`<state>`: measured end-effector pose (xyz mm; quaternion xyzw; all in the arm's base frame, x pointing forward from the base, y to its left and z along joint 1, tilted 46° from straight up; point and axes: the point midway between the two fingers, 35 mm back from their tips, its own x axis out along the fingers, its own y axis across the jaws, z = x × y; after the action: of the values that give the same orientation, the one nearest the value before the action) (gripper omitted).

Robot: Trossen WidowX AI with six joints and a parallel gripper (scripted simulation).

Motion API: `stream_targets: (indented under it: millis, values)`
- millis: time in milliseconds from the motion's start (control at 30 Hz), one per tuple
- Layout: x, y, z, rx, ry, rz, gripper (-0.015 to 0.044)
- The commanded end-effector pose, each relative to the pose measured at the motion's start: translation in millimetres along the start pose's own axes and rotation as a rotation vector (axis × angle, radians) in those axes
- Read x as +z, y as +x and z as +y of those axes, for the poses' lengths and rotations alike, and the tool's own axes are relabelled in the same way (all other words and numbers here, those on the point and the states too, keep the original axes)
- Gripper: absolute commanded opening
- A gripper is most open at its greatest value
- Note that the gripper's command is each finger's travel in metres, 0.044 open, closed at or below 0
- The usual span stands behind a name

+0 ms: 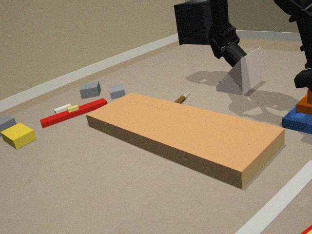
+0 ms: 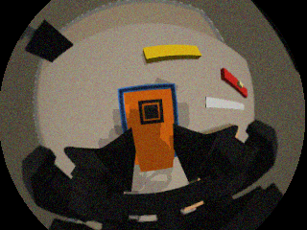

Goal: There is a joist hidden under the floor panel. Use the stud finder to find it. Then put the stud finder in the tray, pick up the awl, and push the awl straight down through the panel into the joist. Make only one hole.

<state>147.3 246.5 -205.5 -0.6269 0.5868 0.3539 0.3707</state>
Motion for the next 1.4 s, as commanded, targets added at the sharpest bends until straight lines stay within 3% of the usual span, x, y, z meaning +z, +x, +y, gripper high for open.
stream_targets:
  millis: [0, 633, 1033, 1200, 1367]
  values:
    - [-2.4, 6.5, -0.5, -0.006, -0.005, -0.002, 0.0]
    - [-10.2, 29.6, -0.2, -0.006, -0.005, -0.001, 0.0]
    - [-10.2, 28.1, 0.9, 0.0, 0.0, 0.003, 0.0315]
    - [3.5, -7.4, -0.6, 0.001, -0.001, 0.002, 0.044]
    - [16.6, -64.7, 2.3, 0.003, -0.002, 0.001, 0.044]
